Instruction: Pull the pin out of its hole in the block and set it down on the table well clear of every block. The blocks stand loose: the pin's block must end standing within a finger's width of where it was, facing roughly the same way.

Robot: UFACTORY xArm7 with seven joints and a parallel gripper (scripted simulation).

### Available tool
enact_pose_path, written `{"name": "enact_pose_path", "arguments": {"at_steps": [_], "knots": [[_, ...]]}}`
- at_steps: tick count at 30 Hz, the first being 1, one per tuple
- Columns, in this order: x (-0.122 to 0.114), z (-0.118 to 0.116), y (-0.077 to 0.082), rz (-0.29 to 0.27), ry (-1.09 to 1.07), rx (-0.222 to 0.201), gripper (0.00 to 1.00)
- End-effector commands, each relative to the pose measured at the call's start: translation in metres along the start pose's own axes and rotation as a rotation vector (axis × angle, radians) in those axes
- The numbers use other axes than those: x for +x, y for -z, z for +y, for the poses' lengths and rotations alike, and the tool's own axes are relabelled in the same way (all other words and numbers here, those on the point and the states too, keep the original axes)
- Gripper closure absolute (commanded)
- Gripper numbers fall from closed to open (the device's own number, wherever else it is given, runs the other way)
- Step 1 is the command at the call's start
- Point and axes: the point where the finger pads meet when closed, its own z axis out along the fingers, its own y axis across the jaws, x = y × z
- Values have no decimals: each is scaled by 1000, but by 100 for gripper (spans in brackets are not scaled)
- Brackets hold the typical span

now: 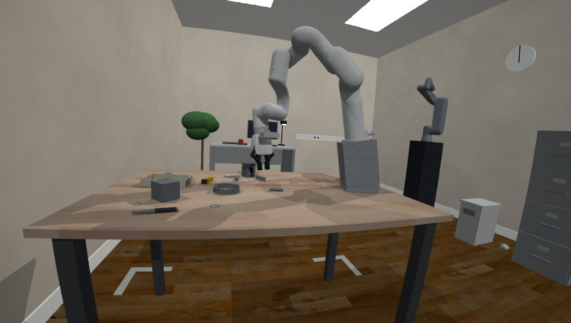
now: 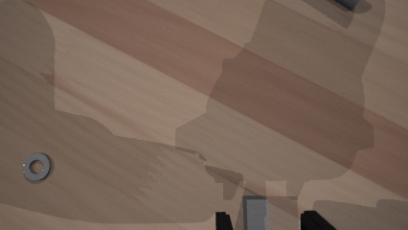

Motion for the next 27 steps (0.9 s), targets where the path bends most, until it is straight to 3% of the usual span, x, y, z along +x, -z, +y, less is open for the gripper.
{"name": "enact_pose_path", "arguments": {"at_steps": [1, 8, 27], "knots": [[0, 0, 5, -3, 0, 0, 56], [3, -1, 18, -1, 0, 4, 56], [3, 2, 28, -5, 0, -4, 56]]}}
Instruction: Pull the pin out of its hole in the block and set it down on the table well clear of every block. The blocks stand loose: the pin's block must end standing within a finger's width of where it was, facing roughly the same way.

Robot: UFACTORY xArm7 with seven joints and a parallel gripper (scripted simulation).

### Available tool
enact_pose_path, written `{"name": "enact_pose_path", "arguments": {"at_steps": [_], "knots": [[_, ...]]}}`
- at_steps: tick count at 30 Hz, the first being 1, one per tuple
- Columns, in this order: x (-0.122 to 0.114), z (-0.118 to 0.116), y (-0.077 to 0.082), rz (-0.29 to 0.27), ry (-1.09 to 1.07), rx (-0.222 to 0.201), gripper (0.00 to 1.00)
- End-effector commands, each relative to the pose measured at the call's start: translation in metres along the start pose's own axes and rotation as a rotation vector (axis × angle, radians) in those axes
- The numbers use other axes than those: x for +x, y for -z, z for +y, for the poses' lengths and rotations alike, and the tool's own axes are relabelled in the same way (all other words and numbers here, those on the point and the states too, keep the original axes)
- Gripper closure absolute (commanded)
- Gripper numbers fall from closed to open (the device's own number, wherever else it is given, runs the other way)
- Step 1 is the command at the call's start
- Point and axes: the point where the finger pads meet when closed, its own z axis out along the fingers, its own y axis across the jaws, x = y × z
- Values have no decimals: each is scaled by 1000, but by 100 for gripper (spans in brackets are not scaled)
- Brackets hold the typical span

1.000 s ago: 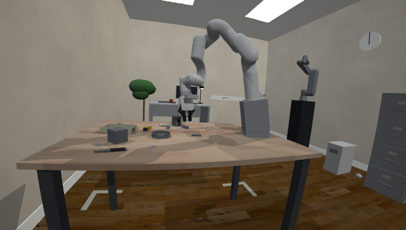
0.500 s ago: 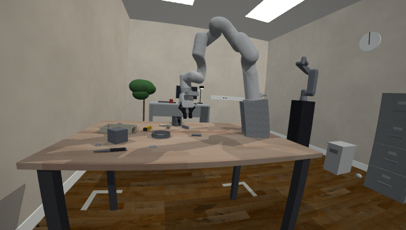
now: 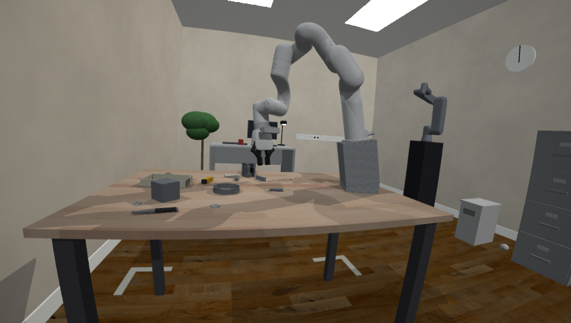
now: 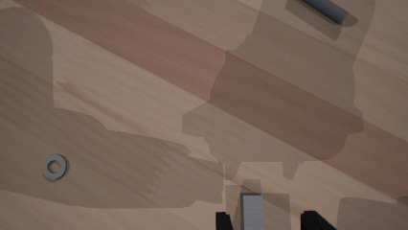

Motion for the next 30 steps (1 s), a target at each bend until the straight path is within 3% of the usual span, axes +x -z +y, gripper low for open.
{"name": "enact_pose_path", "arguments": {"at_steps": [1, 12, 30], "knots": [[-2, 2, 5, -5, 1, -6, 56], [-1, 2, 6, -4, 0, -5, 56], [10, -6, 24, 13, -3, 16, 56]]}}
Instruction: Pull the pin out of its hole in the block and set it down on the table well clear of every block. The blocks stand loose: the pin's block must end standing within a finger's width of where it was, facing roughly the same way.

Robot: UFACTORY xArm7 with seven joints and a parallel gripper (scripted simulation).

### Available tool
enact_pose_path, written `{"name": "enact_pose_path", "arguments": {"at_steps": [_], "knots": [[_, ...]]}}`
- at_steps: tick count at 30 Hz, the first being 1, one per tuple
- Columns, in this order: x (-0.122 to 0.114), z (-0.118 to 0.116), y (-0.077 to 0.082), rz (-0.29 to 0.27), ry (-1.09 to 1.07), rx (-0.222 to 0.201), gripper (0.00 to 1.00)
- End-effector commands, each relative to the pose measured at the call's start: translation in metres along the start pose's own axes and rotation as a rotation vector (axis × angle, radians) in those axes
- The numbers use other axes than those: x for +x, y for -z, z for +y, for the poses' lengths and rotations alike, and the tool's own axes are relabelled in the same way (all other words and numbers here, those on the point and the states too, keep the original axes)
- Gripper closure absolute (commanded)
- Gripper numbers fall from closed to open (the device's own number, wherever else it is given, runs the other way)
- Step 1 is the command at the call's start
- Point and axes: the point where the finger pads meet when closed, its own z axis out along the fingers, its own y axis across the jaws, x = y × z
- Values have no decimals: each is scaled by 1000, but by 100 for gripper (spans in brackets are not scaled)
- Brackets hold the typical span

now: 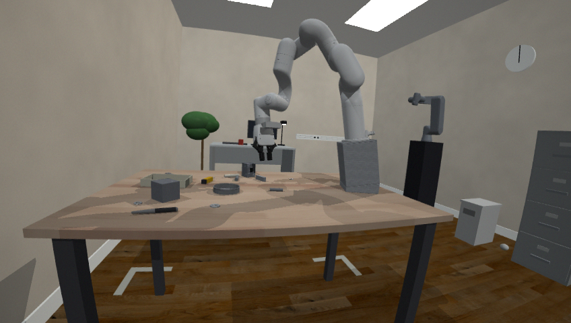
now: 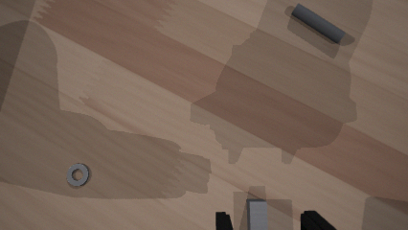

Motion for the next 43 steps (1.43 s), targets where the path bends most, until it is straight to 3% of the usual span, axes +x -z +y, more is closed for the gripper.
{"name": "enact_pose_path", "arguments": {"at_steps": [1, 11, 17, 43], "knots": [[0, 0, 2, -2, 0, 0, 56], [-1, 2, 9, -7, 1, -6, 56], [-4, 6, 21, -18, 3, -17, 56], [-4, 6, 21, -18, 3, -17, 56]]}}
